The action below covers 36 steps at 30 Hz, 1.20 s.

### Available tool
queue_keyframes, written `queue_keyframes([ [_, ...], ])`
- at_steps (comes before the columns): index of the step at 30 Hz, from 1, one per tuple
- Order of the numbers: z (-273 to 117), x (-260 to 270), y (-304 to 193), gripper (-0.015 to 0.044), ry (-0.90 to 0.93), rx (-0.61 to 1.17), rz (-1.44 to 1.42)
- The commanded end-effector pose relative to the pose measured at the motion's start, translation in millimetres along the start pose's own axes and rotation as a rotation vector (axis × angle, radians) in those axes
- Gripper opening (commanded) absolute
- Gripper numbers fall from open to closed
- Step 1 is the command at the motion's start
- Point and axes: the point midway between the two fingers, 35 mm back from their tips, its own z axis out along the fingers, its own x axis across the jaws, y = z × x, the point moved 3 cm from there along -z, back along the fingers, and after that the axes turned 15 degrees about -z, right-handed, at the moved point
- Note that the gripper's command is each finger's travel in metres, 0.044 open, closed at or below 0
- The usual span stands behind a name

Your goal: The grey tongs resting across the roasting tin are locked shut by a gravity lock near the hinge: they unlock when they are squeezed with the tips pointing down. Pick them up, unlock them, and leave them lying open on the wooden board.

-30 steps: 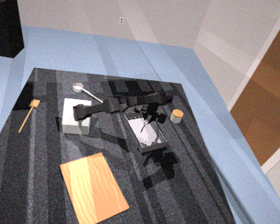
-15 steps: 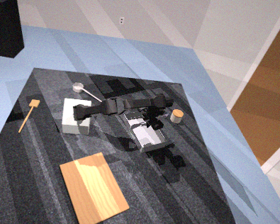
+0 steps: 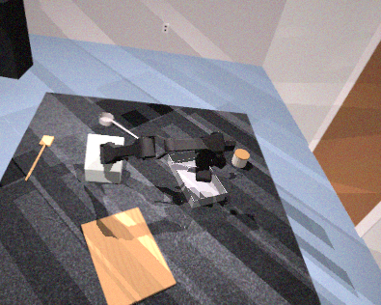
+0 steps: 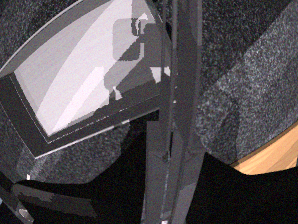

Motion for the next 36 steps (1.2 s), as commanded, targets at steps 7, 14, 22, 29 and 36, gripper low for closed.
queue_keyframes([
  [7, -1.3, -17.2, -10.8, -0.0150, -0.006, -0.003, 0.406],
  [14, -1.4, -28.3, -17.9, -0.0150, -0.008, -0.004, 0.679],
  [22, -1.5, -40.7, -26.3, -0.0150, -0.012, -0.006, 0.990],
  [29, -1.7, -51.1, -34.1, -0.0150, -0.014, -0.009, 1.261],
  [36, -1.8, -60.7, -41.7, -0.0150, -0.018, -0.012, 1.519],
])
